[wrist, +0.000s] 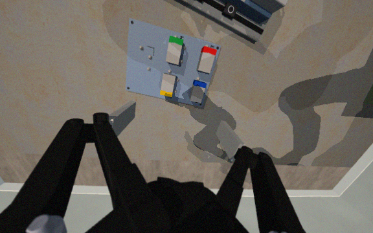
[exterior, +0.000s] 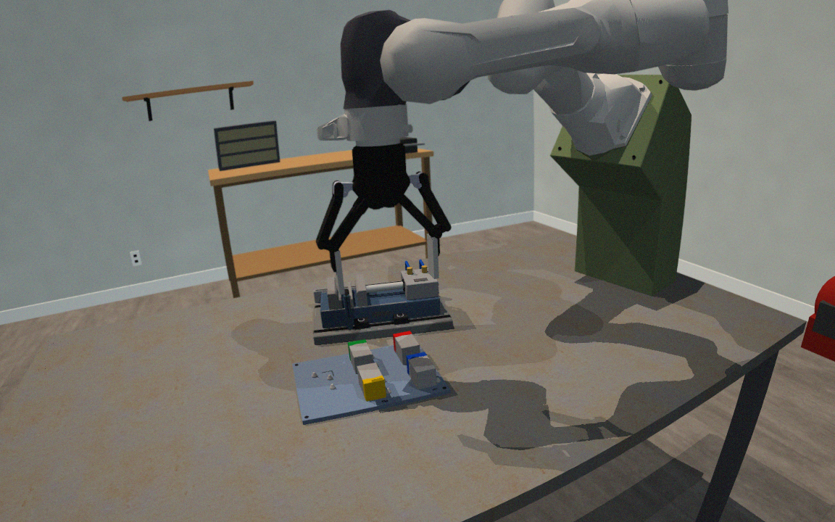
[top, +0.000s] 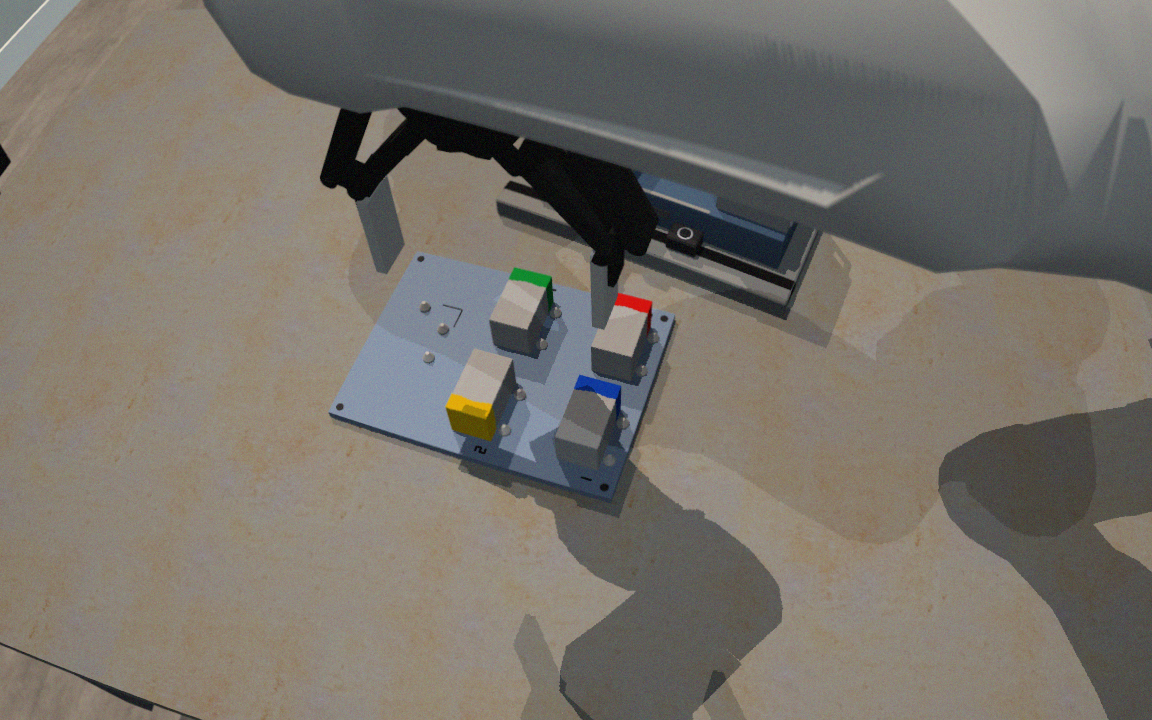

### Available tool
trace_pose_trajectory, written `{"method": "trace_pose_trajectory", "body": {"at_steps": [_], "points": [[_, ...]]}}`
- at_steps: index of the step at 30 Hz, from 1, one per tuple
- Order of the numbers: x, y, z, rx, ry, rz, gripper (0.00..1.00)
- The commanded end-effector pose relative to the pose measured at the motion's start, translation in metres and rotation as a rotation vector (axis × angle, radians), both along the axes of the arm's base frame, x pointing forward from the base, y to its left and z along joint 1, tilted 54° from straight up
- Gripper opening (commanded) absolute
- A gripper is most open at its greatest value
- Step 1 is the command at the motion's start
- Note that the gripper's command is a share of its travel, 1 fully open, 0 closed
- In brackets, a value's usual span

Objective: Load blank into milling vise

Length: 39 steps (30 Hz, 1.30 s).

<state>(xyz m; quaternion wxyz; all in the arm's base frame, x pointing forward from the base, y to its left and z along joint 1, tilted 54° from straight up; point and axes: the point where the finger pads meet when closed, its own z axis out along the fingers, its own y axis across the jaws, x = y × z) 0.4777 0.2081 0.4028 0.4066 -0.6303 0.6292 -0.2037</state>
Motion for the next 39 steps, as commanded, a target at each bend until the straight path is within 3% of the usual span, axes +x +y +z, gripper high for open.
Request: {"method": "trace_pose_trajectory", "body": {"at_steps": [1, 32, 37, 39], "points": [[0.000, 0.000, 0.000, 0.000, 0.000, 0.000, 1.00], [0.000, 0.000, 0.000, 0.000, 0.000, 0.000, 1.00], [0.048, 0.013, -0.033, -0.001, -0.005, 0.003, 1.00], [0.048, 0.013, -0.033, -0.001, -0.005, 0.003, 1.00]]}}
